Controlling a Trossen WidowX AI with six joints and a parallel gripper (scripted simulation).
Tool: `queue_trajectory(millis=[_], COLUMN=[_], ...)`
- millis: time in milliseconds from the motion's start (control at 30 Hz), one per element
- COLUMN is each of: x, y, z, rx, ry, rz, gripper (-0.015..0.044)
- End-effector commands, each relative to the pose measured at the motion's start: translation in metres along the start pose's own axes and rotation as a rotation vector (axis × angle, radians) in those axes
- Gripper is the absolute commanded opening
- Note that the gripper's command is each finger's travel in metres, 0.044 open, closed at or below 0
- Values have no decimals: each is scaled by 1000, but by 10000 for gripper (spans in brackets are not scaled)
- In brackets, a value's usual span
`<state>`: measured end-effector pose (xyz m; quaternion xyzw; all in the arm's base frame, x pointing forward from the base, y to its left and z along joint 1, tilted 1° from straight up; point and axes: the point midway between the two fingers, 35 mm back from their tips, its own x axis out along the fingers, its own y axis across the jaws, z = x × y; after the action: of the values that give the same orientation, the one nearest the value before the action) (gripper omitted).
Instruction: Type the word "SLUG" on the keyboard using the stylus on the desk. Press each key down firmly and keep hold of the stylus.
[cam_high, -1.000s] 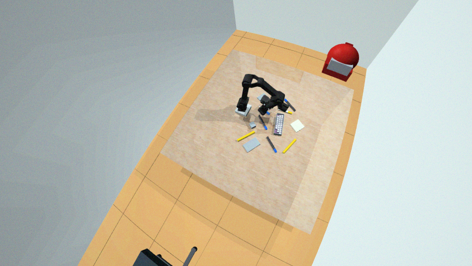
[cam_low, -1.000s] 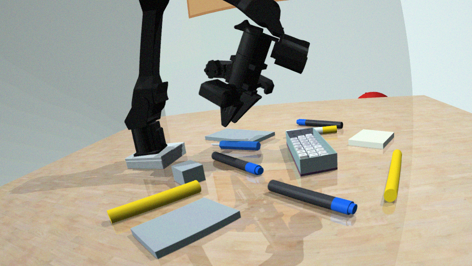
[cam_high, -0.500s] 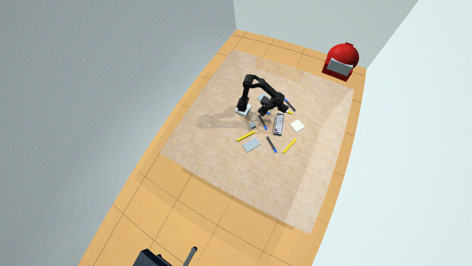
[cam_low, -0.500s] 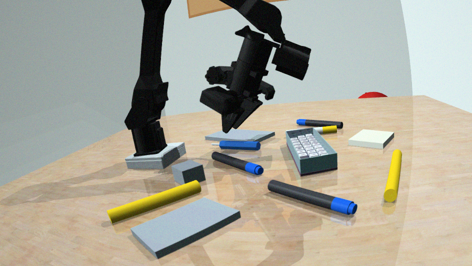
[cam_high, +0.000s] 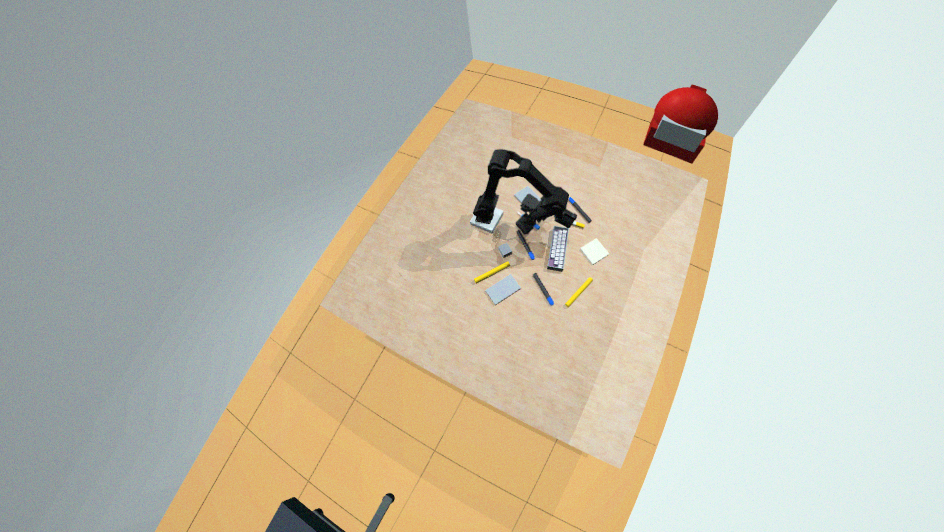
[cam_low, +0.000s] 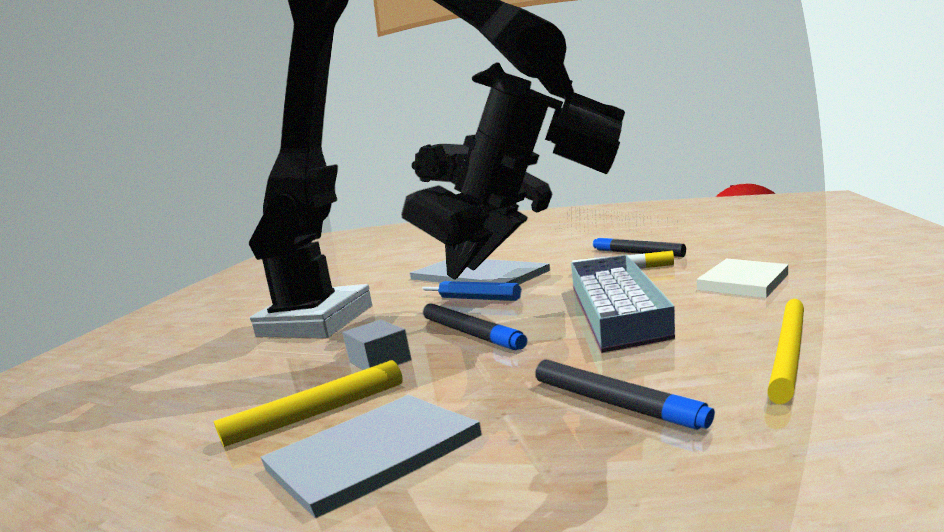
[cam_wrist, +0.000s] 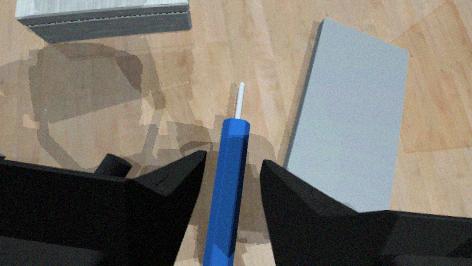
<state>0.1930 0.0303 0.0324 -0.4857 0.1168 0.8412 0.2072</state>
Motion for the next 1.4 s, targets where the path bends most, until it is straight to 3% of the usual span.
queue_trajectory(millis=[0,733,900,1367], x=[4,19,17,2], y=[0,0,0,0], z=[-1,-10,-9,-2], rx=[-3,-3,0,0], ry=[-5,-5,-2,-2], rz=[-3,-3,1,0], gripper=[150,150,19,0])
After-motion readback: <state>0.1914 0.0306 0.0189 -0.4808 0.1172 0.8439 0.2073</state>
